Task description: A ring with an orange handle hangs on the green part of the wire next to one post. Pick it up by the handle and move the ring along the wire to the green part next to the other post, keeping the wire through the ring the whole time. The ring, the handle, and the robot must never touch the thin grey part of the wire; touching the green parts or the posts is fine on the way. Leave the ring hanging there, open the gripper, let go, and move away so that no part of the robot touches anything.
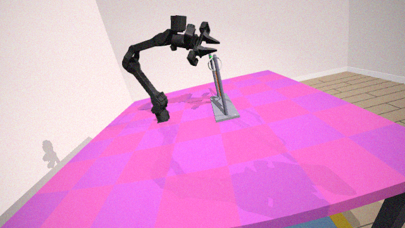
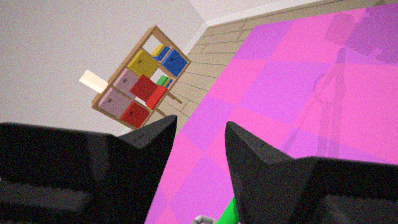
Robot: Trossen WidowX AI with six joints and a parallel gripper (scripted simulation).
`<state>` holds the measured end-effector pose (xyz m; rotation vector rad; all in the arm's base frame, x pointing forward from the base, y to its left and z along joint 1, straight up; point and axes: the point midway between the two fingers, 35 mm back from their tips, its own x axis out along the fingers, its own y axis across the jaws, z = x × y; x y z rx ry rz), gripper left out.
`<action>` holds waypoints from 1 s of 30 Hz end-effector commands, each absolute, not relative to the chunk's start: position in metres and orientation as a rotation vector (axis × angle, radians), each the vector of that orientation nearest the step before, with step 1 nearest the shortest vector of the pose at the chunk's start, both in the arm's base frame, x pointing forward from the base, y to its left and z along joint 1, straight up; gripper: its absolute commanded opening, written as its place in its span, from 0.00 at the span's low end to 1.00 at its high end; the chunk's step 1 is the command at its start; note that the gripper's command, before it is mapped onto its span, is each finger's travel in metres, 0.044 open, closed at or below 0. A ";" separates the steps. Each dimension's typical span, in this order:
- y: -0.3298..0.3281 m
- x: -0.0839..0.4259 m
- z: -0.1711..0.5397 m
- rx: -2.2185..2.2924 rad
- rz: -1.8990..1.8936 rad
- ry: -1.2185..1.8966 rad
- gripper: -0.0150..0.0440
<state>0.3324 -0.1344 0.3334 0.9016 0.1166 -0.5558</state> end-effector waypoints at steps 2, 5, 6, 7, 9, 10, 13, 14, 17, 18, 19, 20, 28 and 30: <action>-0.165 0.322 0.307 0.787 -0.549 0.150 0.53; -0.178 0.315 0.295 0.729 -0.540 0.160 0.53; -0.180 0.313 0.292 0.715 -0.535 0.163 0.53; -0.180 0.312 0.286 0.703 -0.522 0.172 0.53; -0.179 0.310 0.271 0.673 -0.487 0.195 0.53; -0.179 0.308 0.263 0.658 -0.470 0.206 0.53; -0.176 0.302 0.241 0.613 -0.416 0.234 0.53; -0.175 0.300 0.234 0.598 -0.398 0.242 0.53; -0.171 0.292 0.212 0.553 -0.343 0.263 0.53; -0.169 0.290 0.205 0.539 -0.324 0.269 0.53; -0.167 0.287 0.198 0.524 -0.305 0.274 0.53; -0.165 0.283 0.192 0.509 -0.286 0.278 0.53; -0.141 0.255 0.141 0.391 -0.135 0.290 0.53; -0.133 0.247 0.129 0.361 -0.098 0.287 0.53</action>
